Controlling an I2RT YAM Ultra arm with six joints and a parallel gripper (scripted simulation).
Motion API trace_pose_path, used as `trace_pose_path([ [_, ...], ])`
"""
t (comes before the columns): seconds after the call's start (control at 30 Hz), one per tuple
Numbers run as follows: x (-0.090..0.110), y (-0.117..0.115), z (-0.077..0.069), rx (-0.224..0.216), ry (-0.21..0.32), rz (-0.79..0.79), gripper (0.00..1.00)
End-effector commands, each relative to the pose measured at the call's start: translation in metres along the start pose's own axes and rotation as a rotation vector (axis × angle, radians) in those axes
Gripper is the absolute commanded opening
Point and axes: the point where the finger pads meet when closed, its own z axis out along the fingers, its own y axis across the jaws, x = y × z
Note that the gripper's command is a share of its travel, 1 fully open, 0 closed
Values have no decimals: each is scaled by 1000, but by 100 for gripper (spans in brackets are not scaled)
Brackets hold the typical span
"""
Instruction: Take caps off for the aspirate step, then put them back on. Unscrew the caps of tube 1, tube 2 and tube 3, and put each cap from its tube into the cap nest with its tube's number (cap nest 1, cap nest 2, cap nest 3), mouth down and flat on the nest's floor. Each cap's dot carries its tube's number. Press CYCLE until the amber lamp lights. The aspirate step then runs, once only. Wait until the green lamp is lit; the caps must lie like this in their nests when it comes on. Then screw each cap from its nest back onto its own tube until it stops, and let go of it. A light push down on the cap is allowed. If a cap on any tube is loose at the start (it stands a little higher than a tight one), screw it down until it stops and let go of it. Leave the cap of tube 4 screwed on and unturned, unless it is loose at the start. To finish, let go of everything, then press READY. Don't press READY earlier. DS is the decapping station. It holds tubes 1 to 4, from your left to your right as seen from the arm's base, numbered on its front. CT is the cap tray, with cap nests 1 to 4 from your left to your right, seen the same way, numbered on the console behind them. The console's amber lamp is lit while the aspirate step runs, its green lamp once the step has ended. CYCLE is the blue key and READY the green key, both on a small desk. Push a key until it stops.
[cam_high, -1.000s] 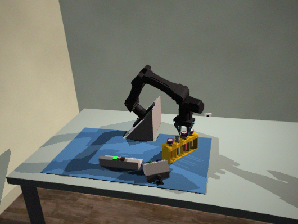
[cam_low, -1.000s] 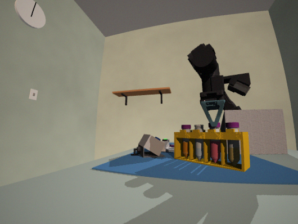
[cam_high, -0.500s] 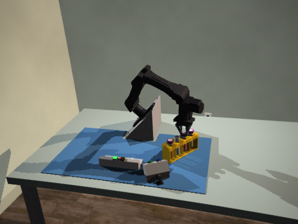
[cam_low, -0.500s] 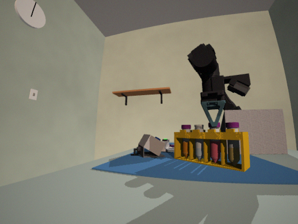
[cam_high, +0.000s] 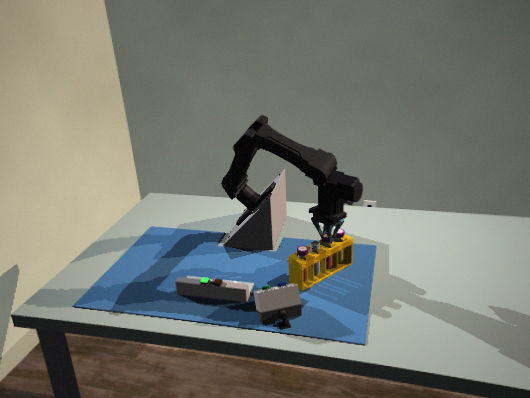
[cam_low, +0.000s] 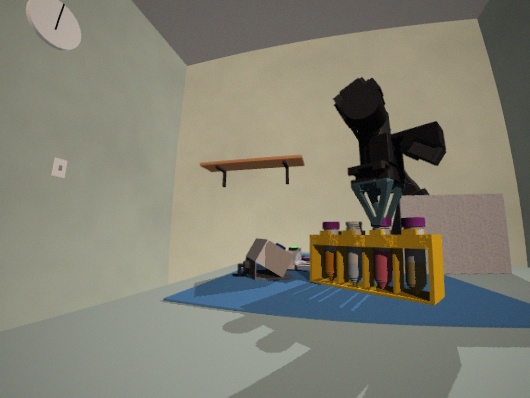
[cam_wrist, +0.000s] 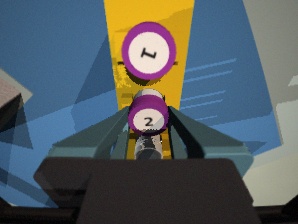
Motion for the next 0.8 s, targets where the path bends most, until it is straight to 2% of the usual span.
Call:
trace_pose_path([
  [0.0,0,-2,-7,18,-6,239,0],
  [0.27,0,-3,-6,17,-10,639,0],
  [0.33,0,-3,-6,17,-10,639,0],
  [0.77,0,-3,-6,13,-15,1289,0],
])
